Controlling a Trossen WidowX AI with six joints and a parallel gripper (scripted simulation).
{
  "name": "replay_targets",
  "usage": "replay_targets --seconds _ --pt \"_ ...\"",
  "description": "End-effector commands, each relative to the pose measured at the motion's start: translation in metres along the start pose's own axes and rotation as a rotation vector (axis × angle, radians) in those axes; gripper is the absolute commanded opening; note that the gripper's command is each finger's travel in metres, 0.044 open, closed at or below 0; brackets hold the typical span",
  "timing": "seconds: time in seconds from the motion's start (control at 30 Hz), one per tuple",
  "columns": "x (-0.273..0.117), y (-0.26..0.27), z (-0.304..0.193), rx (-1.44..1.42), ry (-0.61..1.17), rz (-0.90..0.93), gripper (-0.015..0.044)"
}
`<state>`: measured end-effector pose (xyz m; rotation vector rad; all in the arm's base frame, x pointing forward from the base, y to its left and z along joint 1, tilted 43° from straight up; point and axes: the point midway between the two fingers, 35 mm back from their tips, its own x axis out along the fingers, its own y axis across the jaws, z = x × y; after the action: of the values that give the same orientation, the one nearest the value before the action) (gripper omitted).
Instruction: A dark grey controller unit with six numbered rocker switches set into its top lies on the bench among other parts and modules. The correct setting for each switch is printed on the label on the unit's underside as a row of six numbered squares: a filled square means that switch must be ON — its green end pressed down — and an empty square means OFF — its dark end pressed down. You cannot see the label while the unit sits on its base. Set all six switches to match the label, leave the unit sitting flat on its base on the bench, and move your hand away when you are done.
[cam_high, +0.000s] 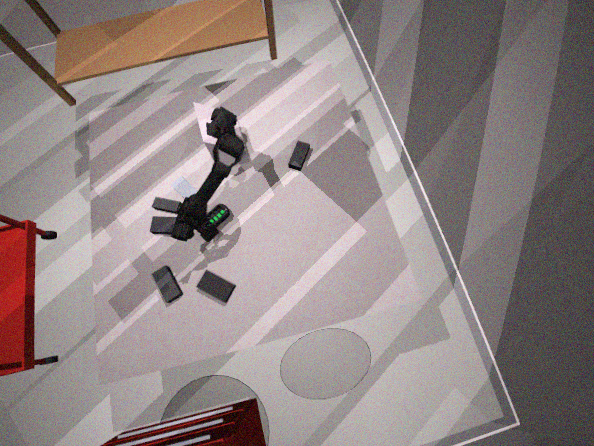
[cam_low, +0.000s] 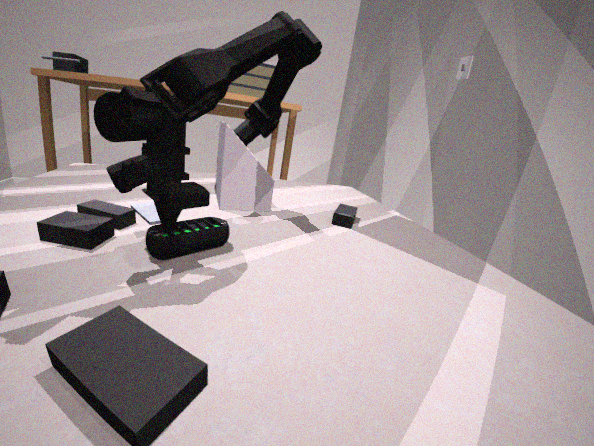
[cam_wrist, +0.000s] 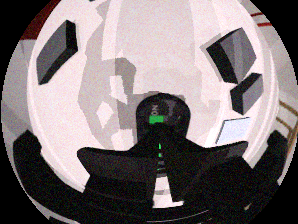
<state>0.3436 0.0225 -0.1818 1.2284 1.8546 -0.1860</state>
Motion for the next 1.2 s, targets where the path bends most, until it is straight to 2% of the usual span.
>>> replay_targets --seconds 0.0,0.2,0.4,1.17 --pt "-0.033 0.002 0.003 -0.004 -0.016 0.009 0.0" --pt "-0.036 0.001 -0.002 -0.003 -0.016 0.009 0.0" --pt "-0.037 -0.01 -0.046 0.001 -0.013 0.008 0.0" --pt "-0.037 -0.01 -0.048 0.001 -0.013 0.008 0.0"
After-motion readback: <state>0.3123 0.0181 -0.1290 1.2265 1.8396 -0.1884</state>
